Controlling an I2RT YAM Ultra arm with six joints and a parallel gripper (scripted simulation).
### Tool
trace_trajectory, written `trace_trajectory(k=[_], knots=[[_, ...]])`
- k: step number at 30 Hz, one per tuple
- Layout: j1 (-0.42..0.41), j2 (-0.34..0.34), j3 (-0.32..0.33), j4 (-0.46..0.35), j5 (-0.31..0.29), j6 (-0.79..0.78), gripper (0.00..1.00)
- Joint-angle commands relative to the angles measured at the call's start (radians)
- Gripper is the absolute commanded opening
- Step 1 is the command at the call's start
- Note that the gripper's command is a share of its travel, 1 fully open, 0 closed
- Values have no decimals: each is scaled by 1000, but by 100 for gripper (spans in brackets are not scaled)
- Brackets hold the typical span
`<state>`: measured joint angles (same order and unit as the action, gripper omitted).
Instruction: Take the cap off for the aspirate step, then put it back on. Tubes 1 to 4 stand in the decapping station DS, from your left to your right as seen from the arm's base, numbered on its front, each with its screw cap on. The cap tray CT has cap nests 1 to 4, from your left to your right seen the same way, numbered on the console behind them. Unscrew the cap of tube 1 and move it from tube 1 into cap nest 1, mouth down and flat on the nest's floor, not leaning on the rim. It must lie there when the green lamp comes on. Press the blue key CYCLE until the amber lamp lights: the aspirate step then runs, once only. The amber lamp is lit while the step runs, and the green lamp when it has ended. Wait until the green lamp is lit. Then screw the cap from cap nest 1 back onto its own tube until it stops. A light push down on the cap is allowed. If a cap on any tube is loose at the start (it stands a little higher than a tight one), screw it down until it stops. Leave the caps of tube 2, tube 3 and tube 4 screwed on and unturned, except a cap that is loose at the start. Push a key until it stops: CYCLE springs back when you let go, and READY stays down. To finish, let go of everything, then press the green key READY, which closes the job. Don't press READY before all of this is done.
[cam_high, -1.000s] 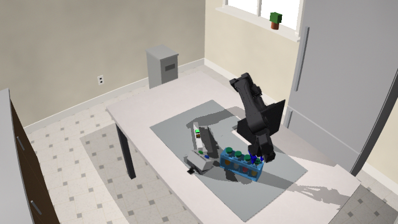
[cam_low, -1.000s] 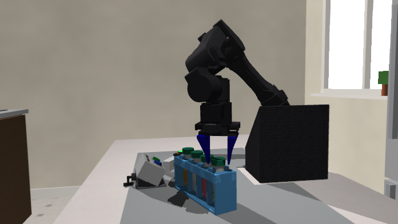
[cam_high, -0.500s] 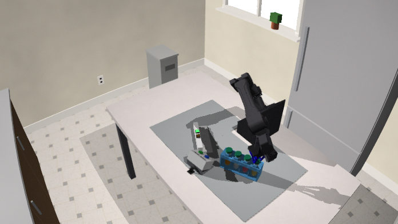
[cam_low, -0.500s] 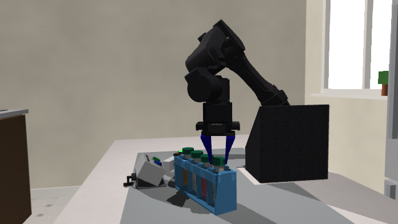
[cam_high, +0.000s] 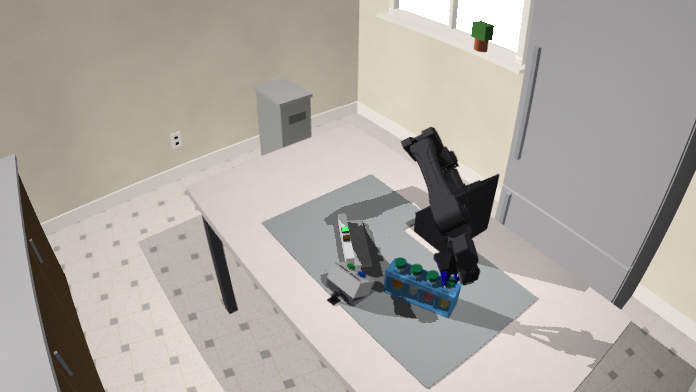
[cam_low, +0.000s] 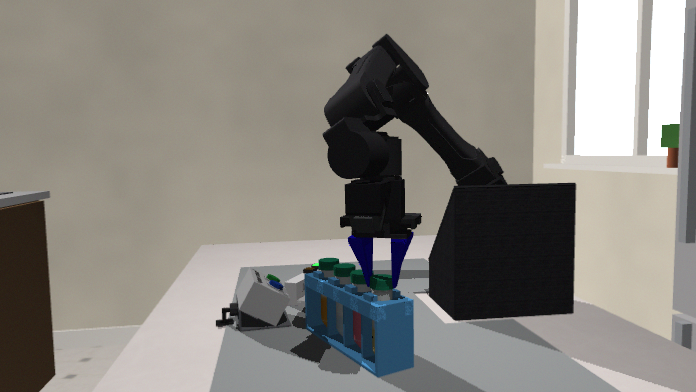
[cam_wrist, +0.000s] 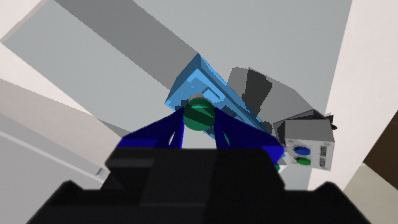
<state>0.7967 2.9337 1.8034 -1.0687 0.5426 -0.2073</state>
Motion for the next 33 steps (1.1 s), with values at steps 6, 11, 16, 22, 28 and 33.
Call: trace_trajectory(k=[6,11,16,22,28,33], knots=[[5,-8,3,3,0,285,0],[5,-8,3,3,0,418,0],[4,-7,2,4,0,584,0],[4,-7,3,4,0,603,0],[4,-7,3,4,0,603,49],[4,-7,3,4,0,603,49]])
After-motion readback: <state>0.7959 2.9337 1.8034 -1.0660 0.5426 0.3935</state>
